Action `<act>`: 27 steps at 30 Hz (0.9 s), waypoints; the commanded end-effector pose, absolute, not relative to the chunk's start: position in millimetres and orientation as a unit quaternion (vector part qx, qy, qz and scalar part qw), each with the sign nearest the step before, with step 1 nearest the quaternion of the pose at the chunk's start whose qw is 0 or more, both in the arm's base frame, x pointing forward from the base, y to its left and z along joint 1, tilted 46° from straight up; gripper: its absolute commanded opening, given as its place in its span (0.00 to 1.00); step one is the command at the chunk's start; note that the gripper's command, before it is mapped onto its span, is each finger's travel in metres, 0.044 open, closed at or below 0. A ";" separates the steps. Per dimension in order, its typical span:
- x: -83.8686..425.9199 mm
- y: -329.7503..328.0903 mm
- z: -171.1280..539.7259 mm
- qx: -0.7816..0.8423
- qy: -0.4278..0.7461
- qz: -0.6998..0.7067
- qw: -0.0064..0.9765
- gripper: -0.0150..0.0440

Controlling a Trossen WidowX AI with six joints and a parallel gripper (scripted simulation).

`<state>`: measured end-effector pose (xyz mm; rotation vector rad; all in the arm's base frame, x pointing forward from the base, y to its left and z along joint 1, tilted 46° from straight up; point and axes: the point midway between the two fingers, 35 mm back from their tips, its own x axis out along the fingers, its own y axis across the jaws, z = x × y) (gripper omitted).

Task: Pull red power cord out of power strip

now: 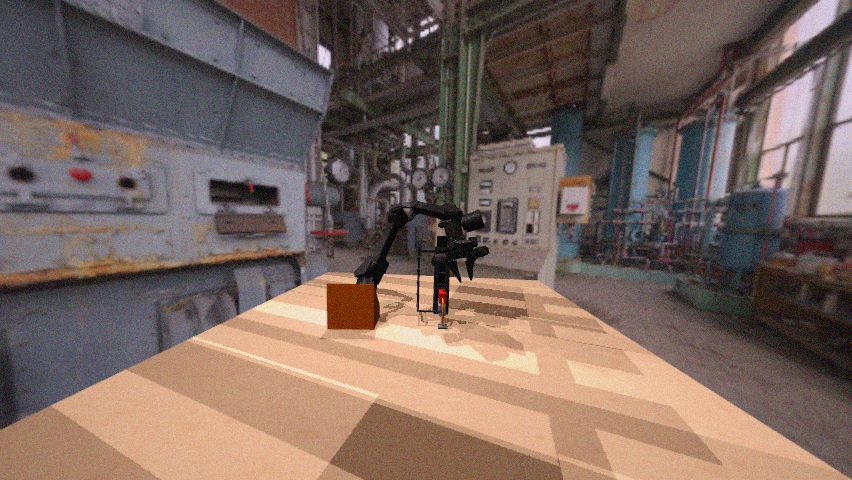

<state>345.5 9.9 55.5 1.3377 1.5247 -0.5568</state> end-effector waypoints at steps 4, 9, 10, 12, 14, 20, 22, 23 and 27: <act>276.8 21.1 14.4 0.560 0.736 -0.231 0.302 0.53; 275.3 21.5 13.9 0.561 0.738 -0.230 0.296 0.53; 275.3 21.5 13.9 0.561 0.738 -0.230 0.296 0.53; 276.8 21.2 13.2 0.561 0.738 -0.230 0.296 0.53; 276.7 21.8 13.8 0.561 0.738 -0.230 0.296 0.53; 275.5 27.1 19.6 0.561 0.738 -0.230 0.296 0.53; 274.9 29.3 22.0 0.561 0.738 -0.231 0.296 0.53; 274.6 30.4 23.2 0.561 0.738 -0.231 0.296 0.53; 273.2 34.8 28.0 0.561 0.738 -0.230 0.296 0.53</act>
